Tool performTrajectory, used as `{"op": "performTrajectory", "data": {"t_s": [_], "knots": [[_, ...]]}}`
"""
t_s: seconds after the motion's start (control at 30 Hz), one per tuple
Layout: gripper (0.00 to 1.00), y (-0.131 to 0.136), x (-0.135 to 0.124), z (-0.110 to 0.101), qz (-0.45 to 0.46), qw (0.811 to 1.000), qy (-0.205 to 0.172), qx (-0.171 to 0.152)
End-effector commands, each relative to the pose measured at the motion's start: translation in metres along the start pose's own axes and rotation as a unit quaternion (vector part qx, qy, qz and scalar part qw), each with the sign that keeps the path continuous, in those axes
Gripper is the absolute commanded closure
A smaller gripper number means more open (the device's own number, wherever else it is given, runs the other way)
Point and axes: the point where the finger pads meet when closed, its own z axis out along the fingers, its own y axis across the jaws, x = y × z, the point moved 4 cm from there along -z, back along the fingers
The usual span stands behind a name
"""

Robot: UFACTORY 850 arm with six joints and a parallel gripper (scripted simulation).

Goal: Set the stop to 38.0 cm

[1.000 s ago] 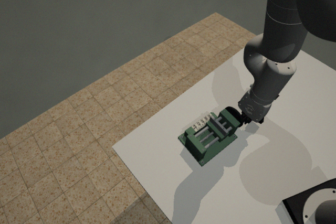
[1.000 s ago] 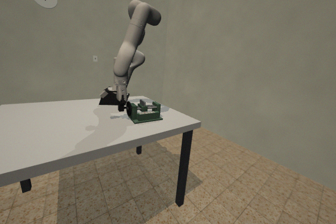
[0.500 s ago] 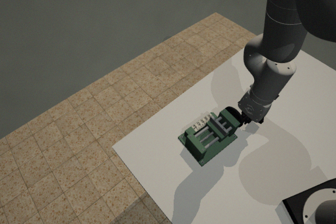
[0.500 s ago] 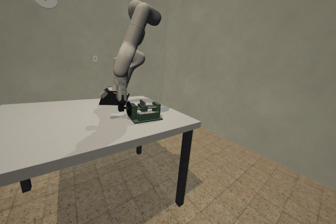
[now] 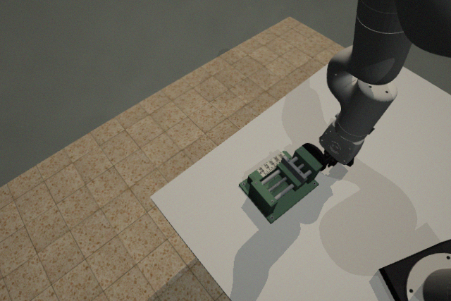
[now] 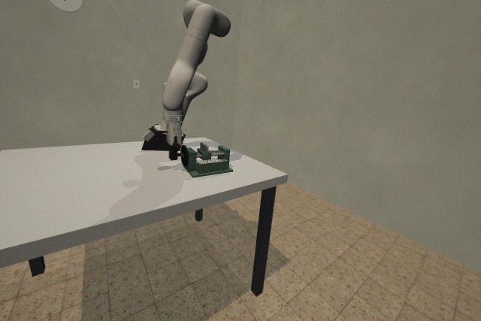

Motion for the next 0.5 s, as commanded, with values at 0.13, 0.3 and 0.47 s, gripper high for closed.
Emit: {"op": "performTrajectory", "data": {"t_s": [0.13,0.3,0.47], "knots": [[0.94,-0.0005,0.0002,0.0008,0.000,1.000,0.000,0.000],[0.94,-0.0006,0.0002,0.0017,0.000,1.000,0.000,0.000],[0.94,-0.0007,0.0002,0.0024,0.000,1.000,0.000,0.000]]}}
